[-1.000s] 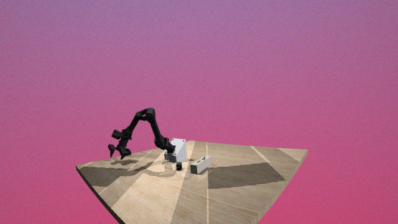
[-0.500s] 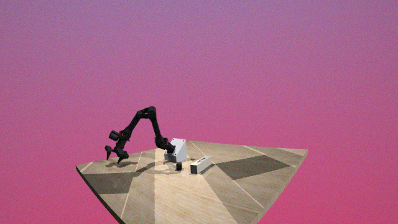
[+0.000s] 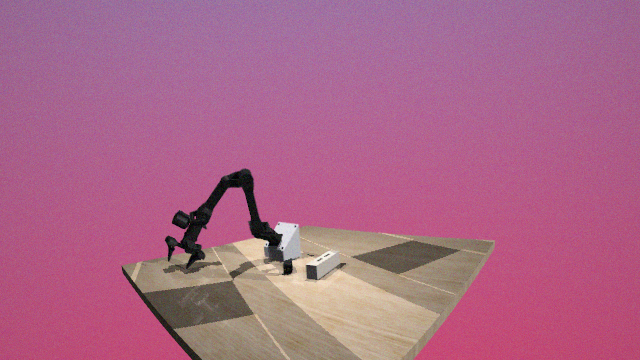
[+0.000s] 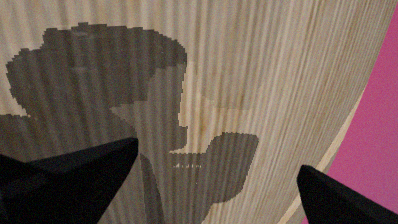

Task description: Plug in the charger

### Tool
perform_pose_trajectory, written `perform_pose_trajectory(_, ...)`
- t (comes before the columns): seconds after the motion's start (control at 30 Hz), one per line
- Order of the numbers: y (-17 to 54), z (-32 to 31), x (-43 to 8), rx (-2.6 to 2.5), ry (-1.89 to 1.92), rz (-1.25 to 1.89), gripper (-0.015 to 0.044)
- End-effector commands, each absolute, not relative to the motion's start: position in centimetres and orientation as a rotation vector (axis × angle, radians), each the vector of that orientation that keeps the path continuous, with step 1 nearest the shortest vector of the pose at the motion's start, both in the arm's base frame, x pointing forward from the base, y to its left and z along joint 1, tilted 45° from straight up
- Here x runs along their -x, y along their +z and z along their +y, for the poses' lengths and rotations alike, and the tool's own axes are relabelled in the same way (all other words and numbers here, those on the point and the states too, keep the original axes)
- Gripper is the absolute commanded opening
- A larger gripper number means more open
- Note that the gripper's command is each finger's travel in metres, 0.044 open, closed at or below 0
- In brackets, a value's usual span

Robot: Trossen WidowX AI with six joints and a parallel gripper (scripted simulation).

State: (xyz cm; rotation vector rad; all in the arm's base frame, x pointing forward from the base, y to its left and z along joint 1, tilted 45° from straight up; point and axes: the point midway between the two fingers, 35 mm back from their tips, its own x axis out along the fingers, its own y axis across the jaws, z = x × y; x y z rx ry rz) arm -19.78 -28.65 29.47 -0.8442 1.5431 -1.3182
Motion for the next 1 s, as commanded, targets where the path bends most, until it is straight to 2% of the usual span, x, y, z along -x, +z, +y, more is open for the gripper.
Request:
perform_pose_trajectory(0.0,29.9,-29.5,18.4,0.847,-1.325,1.489,0.0440)
perform_pose_trajectory(0.97,31.9,-33.6,8.4,0.820,-1.300,1.123,0.0440)
